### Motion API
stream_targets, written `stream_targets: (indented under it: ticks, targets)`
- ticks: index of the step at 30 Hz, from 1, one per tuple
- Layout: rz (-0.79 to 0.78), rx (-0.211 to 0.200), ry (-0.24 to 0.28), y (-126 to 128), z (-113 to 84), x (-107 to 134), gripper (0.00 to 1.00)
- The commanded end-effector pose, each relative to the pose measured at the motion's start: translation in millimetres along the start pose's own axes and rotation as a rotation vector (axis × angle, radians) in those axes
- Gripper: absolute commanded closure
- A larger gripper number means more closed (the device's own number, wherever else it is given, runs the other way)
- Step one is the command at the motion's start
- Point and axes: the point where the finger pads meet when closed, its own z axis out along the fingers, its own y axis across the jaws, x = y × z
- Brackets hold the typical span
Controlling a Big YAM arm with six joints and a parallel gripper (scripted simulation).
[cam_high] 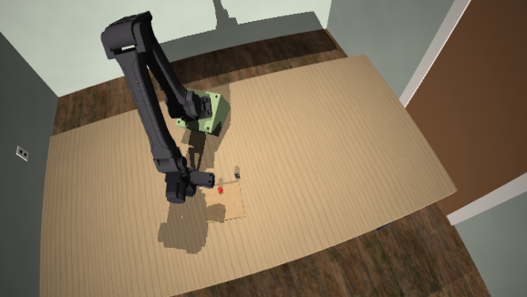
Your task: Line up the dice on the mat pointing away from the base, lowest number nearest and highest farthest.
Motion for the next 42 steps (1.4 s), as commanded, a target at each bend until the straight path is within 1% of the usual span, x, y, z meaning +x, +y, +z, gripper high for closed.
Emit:
stream_targets:
  ticks: [1,2,4,8,11,13,15,16,21,22,24,27,31,35,38,39,40,41,42]
  targets:
    - [0.007,0.068,-0.014,-26.9,-40.2,-6.2,0.89]
    - [0.007,0.070,-0.014,-27.2,-48.7,-6.1,0.89]
    - [0.007,0.070,-0.014,-27.2,-48.7,-6.1,0.89]
    - [0.008,0.075,-0.016,-27.6,-80.2,-6.0,0.89]
    - [0.009,0.077,-0.018,-27.5,-95.3,-5.8,0.89]
    - [0.005,0.053,-0.015,-15.6,-92.2,-5.3,0.89]
    - [0.005,0.053,-0.015,-16.1,-92.9,-5.4,0.89]
    - [0.002,0.028,-0.012,-13.0,-86.3,-5.9,0.89]
    - [0.002,0.030,-0.012,-13.2,-86.8,-5.9,0.89]
    - [0.004,0.045,-0.014,-15.1,-90.8,-5.6,0.89]
    - [0.004,0.045,-0.014,-15.2,-90.8,-5.6,0.89]
    - [0.022,0.047,-0.013,-22.1,-91.9,-7.6,0.89]
    - [0.118,0.046,-0.017,-27.8,-92.9,-16.8,0.89]
    - [0.303,0.041,-0.024,-32.9,-93.3,-34.7,0.89]
    - [0.309,0.041,-0.024,-33.0,-93.3,-35.3,0.89]
    - [0.367,0.033,-0.022,-30.6,-91.2,-40.7,0.89]
    - [0.421,0.037,-0.027,-35.0,-93.2,-46.6,0.89]
    - [0.431,0.038,-0.027,-35.9,-93.6,-47.7,0.89]
    - [0.482,0.037,-0.029,-36.9,-93.8,-53.0,0.89]
